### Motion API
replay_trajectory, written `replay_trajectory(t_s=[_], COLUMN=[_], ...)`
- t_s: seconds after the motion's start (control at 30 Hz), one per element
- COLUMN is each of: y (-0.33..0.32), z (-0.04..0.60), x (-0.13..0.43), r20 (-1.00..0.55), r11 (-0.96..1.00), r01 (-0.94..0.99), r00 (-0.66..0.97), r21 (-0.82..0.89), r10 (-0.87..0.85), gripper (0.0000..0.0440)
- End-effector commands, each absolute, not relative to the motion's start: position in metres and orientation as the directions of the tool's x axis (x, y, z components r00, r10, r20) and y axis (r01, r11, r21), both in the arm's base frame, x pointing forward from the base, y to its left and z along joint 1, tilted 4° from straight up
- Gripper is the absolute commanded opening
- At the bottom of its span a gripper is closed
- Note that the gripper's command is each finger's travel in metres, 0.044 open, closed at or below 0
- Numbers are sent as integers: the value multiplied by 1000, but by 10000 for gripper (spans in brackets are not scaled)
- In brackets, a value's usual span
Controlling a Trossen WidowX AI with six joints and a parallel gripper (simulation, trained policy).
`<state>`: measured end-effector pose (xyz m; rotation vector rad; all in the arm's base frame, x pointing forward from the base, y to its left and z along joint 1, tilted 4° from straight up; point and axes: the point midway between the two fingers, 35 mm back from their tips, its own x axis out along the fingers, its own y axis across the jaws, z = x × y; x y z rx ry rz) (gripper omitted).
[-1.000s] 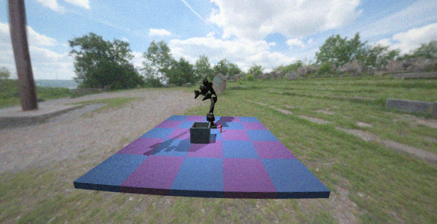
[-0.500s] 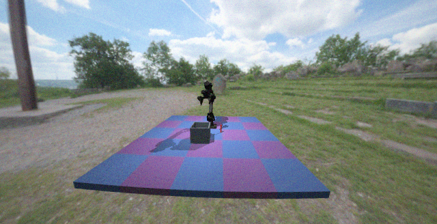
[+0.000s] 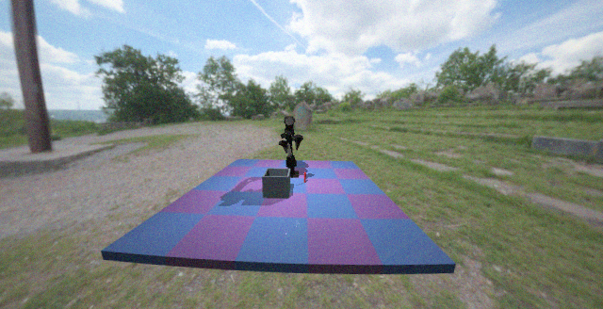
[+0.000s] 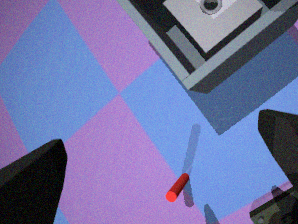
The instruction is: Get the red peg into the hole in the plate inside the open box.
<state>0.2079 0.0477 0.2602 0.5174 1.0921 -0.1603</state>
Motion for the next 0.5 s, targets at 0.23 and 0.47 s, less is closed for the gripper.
replay_trajectory(t_s=[0.23,0.47], y=[76,91], z=[223,200], x=[195,185], r20=[-944,-966], r11=[798,743], r01=[516,618], r00=[263,139], r21=[311,258], r10=[198,219], gripper=[440,440])
